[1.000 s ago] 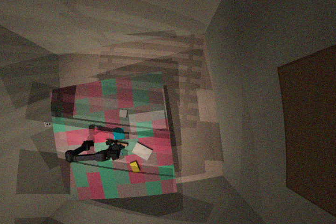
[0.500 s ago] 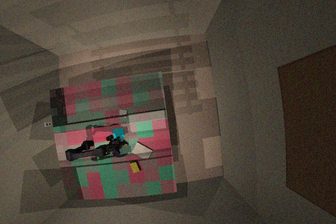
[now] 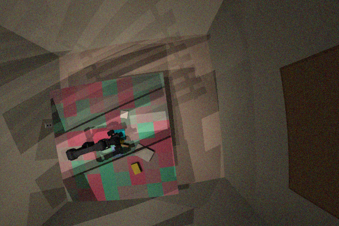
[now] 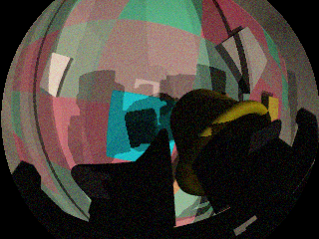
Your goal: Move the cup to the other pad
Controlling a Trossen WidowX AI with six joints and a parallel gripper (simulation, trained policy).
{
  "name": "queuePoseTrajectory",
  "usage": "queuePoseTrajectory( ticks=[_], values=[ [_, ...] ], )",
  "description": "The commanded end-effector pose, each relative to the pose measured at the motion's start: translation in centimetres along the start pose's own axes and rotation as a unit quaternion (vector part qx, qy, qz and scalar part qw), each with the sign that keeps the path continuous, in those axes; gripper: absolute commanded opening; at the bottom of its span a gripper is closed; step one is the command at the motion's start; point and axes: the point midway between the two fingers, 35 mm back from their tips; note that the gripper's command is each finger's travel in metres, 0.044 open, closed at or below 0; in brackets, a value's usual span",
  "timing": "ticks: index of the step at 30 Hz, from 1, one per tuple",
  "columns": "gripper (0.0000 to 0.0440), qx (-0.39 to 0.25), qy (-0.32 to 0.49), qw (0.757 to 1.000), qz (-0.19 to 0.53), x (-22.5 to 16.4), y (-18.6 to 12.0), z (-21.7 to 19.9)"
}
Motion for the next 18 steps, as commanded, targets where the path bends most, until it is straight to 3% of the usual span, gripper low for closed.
queuePoseTrajectory(
  ticks=[1,18],
  values=[
    [0.0,0.004,-0.006,1.0,-0.001,0.7,0.6,1.3],
    [0.0002,0.005,-0.013,1.0,0.007,0.8,4.1,5.5]
  ],
)
Point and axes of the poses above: the point midway between the two fingers, 35 mm back from their tips, its own y axis out along the fingers, its own z axis across the jaws, x = y × z, and after that the axes turned 13 degrees about -y, right-handed
